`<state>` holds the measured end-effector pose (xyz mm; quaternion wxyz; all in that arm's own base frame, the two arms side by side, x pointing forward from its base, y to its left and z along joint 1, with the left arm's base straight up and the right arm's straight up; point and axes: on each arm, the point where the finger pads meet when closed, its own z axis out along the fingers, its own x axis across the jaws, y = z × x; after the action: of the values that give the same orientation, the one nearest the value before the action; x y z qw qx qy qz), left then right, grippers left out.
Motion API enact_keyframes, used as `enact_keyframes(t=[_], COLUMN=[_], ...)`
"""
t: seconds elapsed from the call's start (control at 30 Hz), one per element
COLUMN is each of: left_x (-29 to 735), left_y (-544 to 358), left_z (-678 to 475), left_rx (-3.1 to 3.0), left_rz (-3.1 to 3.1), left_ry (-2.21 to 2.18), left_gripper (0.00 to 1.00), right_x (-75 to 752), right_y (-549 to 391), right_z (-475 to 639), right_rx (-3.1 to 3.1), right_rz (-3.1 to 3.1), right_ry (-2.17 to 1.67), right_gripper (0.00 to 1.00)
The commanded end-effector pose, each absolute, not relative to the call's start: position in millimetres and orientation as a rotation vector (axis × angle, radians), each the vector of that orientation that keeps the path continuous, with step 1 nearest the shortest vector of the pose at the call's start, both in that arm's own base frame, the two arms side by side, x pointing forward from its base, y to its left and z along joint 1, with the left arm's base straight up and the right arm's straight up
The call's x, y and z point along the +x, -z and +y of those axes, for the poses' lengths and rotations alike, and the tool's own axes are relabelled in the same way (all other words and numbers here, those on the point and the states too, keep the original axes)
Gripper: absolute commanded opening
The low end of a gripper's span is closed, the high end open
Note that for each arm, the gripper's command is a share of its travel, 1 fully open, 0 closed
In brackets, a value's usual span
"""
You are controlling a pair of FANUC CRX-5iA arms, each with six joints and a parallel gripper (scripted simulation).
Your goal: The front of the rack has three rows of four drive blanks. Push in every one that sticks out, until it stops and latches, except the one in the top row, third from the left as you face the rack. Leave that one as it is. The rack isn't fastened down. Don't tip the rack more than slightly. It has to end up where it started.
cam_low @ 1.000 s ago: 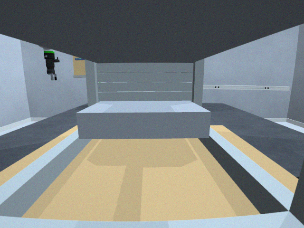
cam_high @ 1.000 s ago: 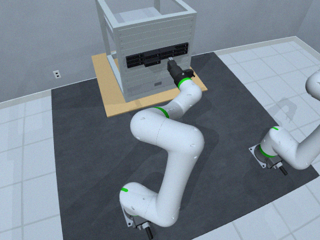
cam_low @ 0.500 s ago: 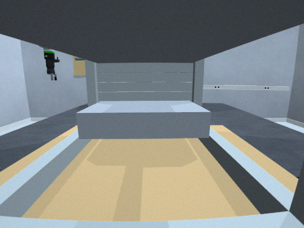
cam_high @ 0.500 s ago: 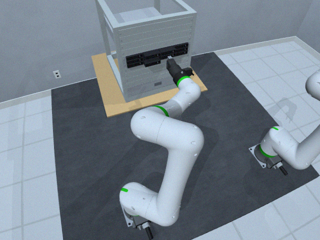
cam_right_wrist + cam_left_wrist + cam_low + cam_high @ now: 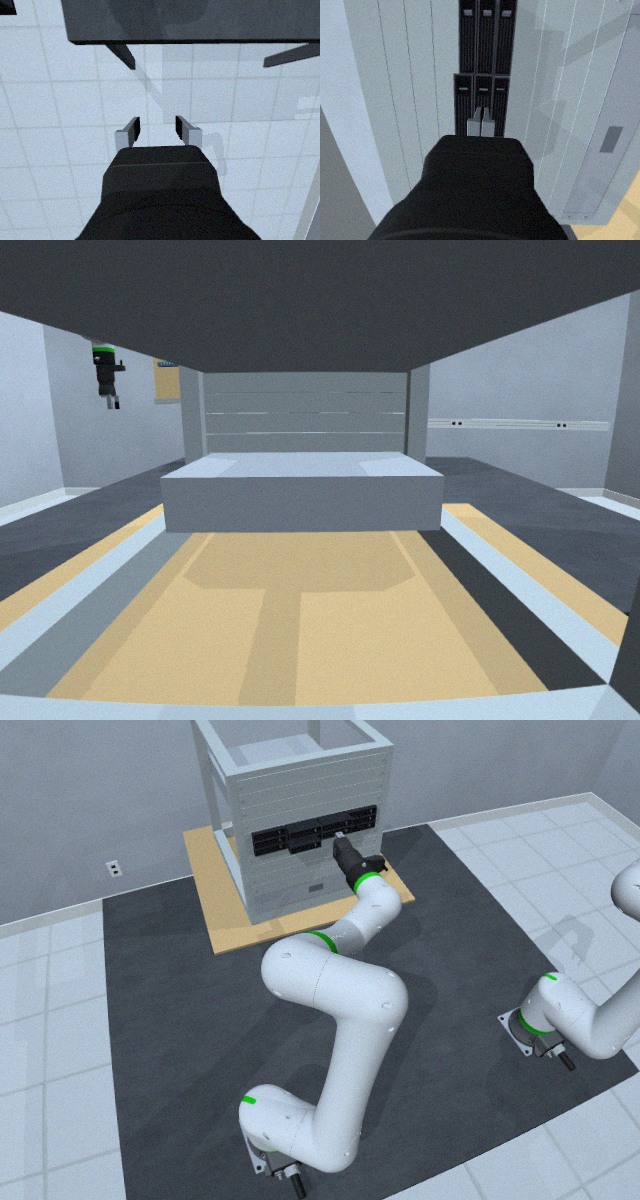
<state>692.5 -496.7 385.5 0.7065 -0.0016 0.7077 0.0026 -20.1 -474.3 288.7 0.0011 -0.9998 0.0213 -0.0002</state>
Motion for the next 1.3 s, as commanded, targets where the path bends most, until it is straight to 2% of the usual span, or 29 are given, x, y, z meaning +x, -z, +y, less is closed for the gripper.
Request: enact_keyframes(t=[0.0,1.27], left_x=[692.4,712.4], left_y=[-387.1,-387.4], left_z=[-496.6,-496.4], left_rx=[-0.005,-0.005], left_rz=[1.571,1.571], left_ry=[-0.005,-0.005], left_gripper=[0.00,0.00], right_x=[-20.3,-20.3], right_y=[-289.7,-289.7], right_z=[-474.6,-474.6], right_rx=[-3.141,-3.141], right_rz=[0.067,0.067], right_ry=[0.000,0.000], right_gripper=[1.00,1.00])
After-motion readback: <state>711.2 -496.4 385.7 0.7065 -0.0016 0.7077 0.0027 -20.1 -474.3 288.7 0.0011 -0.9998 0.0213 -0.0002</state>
